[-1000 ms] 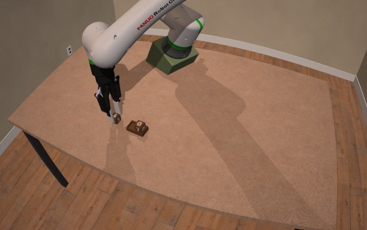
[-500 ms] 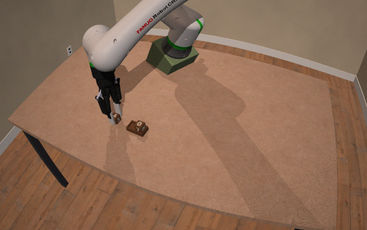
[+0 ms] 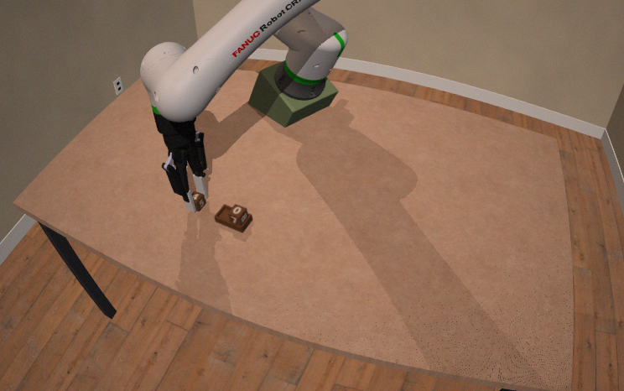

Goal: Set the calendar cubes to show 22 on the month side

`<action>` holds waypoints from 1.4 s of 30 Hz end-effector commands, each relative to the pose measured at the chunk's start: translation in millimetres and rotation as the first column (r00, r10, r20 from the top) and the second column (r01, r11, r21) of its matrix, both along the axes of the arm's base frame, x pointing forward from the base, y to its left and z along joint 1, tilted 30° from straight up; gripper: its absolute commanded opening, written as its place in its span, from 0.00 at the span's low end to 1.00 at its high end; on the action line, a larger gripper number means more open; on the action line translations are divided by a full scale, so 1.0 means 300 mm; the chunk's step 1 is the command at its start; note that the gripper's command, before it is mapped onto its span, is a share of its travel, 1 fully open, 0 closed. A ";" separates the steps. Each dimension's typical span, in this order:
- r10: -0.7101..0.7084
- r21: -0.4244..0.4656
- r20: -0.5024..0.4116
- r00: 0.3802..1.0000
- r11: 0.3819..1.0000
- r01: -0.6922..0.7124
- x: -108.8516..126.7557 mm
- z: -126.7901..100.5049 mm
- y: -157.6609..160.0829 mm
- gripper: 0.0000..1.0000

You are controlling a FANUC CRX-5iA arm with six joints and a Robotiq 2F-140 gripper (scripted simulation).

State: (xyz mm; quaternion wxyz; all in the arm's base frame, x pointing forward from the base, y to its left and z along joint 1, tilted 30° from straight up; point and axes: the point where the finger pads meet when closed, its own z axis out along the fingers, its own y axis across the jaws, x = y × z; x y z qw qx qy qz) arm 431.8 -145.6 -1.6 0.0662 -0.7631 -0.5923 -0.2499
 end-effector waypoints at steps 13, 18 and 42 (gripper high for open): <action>0.000 0.000 0.000 1.000 1.000 0.000 0.000 0.000 -0.001 0.29; 0.000 0.000 0.000 1.000 1.000 0.000 0.000 0.000 -0.001 0.17; 0.000 0.000 0.000 1.000 1.000 0.000 0.000 0.000 -0.001 0.17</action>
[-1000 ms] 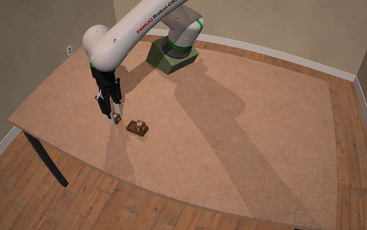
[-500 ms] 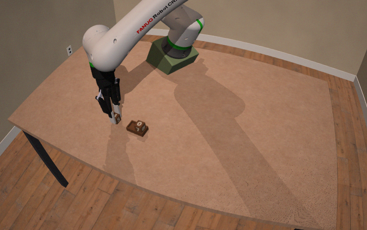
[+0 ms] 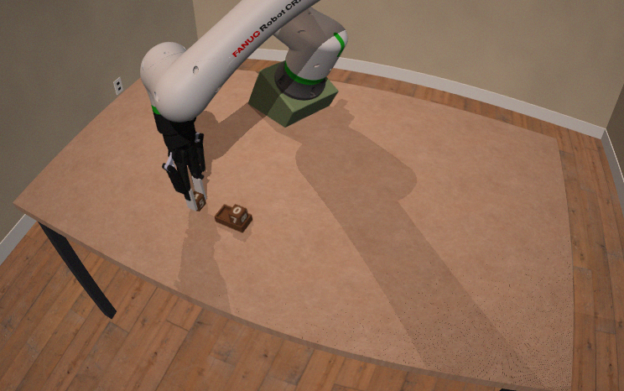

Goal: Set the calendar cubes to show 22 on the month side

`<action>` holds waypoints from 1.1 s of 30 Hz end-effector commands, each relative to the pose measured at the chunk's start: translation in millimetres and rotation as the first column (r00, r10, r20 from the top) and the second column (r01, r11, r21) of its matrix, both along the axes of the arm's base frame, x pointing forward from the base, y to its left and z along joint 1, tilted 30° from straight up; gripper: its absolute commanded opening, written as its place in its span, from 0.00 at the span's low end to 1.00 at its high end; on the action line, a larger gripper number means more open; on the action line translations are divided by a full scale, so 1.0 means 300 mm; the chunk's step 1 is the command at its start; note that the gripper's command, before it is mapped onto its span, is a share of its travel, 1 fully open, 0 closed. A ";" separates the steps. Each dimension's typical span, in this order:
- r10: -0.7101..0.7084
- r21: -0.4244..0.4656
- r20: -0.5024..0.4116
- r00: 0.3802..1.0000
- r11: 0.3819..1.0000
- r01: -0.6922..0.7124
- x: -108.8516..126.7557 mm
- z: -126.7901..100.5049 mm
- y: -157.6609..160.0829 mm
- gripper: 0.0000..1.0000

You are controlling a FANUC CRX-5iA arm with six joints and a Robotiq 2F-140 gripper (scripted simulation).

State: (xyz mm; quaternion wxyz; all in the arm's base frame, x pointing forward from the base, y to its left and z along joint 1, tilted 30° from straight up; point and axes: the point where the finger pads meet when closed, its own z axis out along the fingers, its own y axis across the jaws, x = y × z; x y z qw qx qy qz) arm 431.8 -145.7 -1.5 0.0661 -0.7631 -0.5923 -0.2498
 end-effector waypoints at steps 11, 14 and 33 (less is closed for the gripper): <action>0.000 0.000 0.000 1.000 1.000 0.000 0.000 0.002 -0.001 0.17; 0.000 0.000 0.000 1.000 1.000 0.000 -0.006 0.019 -0.009 0.17; 0.000 0.000 0.000 1.000 1.000 0.000 -0.100 0.287 -0.132 0.17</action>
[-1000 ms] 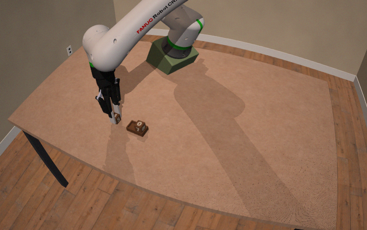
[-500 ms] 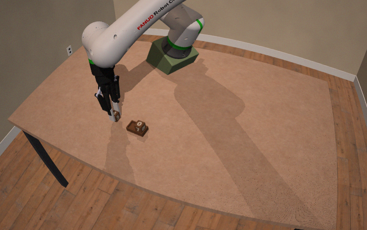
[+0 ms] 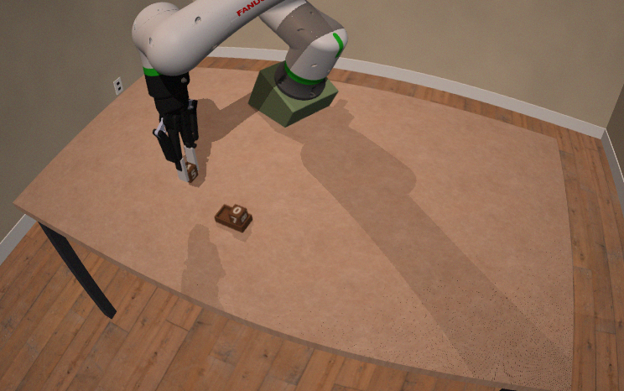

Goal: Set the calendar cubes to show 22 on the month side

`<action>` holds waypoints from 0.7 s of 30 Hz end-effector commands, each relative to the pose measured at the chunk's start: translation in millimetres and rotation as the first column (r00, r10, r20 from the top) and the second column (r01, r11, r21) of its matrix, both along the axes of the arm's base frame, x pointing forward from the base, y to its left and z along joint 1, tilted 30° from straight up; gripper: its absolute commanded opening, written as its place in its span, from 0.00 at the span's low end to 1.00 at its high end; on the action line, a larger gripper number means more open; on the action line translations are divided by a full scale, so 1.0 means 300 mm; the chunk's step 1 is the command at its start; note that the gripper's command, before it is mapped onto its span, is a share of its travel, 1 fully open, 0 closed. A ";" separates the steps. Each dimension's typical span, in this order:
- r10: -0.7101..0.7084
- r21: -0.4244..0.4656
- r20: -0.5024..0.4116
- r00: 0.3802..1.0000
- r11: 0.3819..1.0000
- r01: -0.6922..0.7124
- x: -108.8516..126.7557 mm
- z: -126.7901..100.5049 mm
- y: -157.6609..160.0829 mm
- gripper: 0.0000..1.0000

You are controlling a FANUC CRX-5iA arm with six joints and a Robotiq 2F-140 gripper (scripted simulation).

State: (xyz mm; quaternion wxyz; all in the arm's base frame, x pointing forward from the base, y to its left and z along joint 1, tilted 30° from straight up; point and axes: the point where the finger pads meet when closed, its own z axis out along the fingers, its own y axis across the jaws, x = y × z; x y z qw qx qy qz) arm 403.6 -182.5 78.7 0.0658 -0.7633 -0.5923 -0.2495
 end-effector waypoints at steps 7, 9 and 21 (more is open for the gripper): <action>0.000 0.001 0.000 1.000 1.000 0.000 -0.007 0.022 -0.010 0.17; 0.000 0.001 0.000 1.000 1.000 0.000 -0.007 0.022 -0.010 0.17; -0.002 0.001 0.000 1.000 1.000 0.002 0.038 0.192 0.242 0.17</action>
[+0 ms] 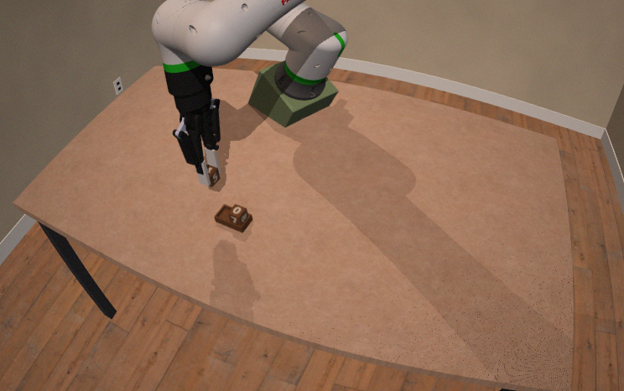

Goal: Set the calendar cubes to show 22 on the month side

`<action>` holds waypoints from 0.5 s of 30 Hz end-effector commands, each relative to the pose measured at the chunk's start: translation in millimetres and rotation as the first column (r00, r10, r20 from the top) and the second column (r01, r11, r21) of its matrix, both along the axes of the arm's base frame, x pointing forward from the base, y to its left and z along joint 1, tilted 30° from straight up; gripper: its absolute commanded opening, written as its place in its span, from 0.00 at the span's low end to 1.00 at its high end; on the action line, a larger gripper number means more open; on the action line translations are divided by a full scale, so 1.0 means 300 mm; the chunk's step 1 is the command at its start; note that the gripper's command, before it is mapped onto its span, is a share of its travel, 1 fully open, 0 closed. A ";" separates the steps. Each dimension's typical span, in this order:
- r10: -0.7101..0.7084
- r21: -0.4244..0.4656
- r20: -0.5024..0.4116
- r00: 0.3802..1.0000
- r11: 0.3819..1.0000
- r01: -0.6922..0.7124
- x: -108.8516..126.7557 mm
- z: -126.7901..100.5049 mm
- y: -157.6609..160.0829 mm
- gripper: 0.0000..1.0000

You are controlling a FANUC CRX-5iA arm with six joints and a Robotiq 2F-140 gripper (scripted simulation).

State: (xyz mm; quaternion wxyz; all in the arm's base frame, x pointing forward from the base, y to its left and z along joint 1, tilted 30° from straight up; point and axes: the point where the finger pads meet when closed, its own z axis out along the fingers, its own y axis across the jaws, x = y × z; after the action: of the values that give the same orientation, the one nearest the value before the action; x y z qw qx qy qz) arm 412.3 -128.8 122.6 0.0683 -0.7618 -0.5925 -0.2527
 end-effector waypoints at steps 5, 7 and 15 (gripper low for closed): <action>-0.005 -0.006 -0.003 1.000 1.000 0.005 0.009 0.048 0.066 0.17; -0.005 -0.006 -0.003 1.000 1.000 0.005 0.009 0.048 0.066 0.17; -0.005 -0.006 -0.003 1.000 1.000 0.005 0.010 0.046 0.067 0.17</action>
State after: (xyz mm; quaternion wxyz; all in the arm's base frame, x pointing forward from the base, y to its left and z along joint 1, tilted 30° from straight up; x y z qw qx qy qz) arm 415.0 -108.8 136.7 0.0664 -0.7638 -0.5914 -0.2499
